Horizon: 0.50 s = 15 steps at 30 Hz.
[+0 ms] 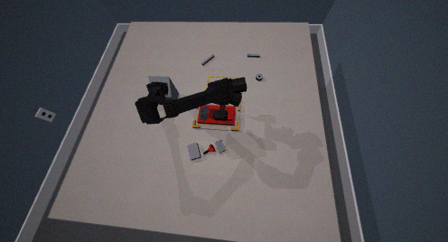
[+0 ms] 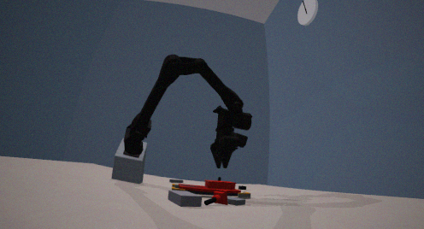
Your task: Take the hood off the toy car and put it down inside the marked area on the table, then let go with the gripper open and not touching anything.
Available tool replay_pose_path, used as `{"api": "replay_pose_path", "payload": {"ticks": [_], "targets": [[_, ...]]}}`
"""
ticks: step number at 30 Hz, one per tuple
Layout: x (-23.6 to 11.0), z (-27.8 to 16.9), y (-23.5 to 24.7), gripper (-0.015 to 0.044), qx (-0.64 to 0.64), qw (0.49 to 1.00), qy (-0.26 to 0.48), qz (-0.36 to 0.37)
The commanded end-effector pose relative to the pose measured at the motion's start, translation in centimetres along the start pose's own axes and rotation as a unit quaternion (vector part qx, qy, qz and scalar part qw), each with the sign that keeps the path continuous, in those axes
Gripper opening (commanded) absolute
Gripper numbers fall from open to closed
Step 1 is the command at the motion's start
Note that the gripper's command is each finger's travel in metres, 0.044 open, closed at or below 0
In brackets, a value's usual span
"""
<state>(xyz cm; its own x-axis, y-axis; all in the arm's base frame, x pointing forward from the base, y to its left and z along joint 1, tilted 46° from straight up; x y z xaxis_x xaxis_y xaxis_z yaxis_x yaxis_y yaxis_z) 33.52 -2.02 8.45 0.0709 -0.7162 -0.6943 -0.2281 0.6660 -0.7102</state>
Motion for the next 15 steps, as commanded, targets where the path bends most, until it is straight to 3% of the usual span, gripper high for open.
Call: {"api": "replay_pose_path", "payload": {"ticks": [1, 15], "targets": [[0.3, 0.0, 0.1, 0.044, -0.002, 1.0, 0.0, 0.001], [1.5, 0.0, 0.1, 0.044, -0.002, 1.0, 0.0, 0.001]]}}
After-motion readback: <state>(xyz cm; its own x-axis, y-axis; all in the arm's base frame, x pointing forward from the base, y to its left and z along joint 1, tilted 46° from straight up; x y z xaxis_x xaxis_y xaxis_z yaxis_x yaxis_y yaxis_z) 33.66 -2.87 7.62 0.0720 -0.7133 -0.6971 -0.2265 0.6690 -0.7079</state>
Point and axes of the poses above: the point midway between the two fingers, 35 mm back from their tips, its own x axis out along the fingers, its own y axis across the jaws, z = x × y, the point moved 1 cm from there along -x, back along the fingers, and after that the axes turned 12 degrees about -x, right-handed, at the moved point
